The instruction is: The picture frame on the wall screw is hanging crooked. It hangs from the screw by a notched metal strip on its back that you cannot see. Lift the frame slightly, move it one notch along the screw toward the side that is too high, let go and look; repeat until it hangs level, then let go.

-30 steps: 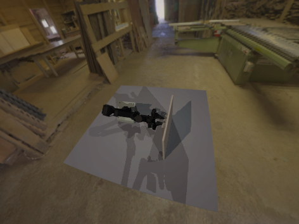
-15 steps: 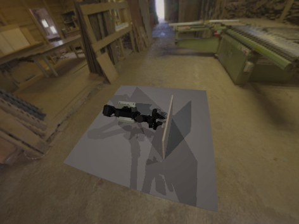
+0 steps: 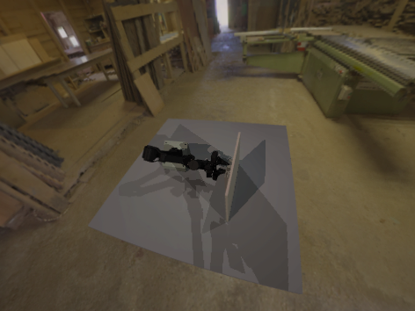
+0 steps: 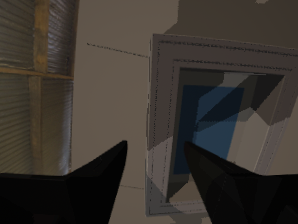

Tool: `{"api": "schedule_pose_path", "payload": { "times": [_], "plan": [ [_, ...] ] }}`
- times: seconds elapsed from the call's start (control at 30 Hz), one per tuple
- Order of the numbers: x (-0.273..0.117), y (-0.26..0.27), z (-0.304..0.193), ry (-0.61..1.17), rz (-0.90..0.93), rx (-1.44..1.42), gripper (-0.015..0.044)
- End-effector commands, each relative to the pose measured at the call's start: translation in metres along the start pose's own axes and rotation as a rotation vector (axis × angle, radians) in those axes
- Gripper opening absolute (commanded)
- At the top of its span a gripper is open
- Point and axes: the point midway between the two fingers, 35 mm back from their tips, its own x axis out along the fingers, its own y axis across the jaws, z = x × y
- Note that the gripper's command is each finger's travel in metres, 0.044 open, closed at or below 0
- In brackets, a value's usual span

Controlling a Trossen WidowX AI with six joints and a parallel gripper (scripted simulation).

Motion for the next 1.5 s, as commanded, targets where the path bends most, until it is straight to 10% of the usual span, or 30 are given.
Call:
{"api": "schedule_pose_path", "payload": {
  "times": [0.0, 0.2, 0.4, 0.77, 1.47],
  "plan": [
    [0.0002, -0.0002, 0.0007, -0.004, -0.002, 0.002, 0.0260],
    [0.0004, -0.0004, 0.0011, -0.004, -0.002, 0.002, 0.0260],
    [0.0004, -0.0004, 0.0011, -0.004, -0.002, 0.002, 0.0103],
    [0.0004, -0.0004, 0.0011, -0.004, -0.002, 0.002, 0.0000],
    [0.0003, 0.0036, 0.0009, -0.004, -0.002, 0.002, 0.0000]
  ]
}}
